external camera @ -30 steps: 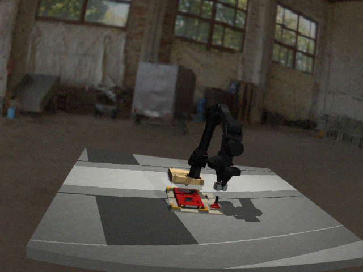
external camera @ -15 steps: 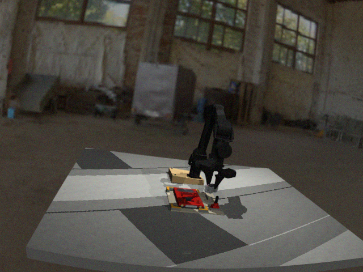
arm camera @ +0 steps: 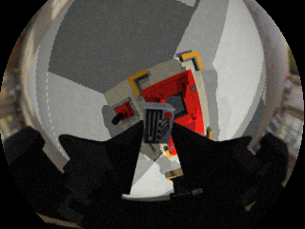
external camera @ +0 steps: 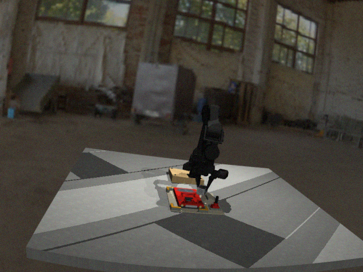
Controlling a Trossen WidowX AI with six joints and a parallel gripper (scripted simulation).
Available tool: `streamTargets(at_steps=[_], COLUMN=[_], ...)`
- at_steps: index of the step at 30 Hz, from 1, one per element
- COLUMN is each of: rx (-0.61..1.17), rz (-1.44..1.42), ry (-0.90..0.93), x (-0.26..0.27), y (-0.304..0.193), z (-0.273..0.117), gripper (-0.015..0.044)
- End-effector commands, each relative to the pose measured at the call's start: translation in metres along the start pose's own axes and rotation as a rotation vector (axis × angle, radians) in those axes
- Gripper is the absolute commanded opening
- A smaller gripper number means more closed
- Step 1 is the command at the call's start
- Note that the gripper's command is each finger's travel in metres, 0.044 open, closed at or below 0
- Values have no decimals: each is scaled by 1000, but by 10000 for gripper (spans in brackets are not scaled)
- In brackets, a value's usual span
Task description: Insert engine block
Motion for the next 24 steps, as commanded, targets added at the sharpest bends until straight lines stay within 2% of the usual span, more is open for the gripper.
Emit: streamTargets(at_steps=[1,18,24], rx=[3,6,7], rz=[-85,-495,-507], ry=[-5,-6,-6], x=[-9,-45,-48], y=[0,0,-1], z=[4,16,16], gripper=[0,0,157])
Point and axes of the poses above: the point midway between the two fingers, 35 mm back from their tips, its own z axis out along the fingers, its own x axis across the jaws, y = z × x, the point moved 2 cm from there along -z, back along the fingers, and after that the axes turned 12 degrees about -z, right-handed, at the moved point
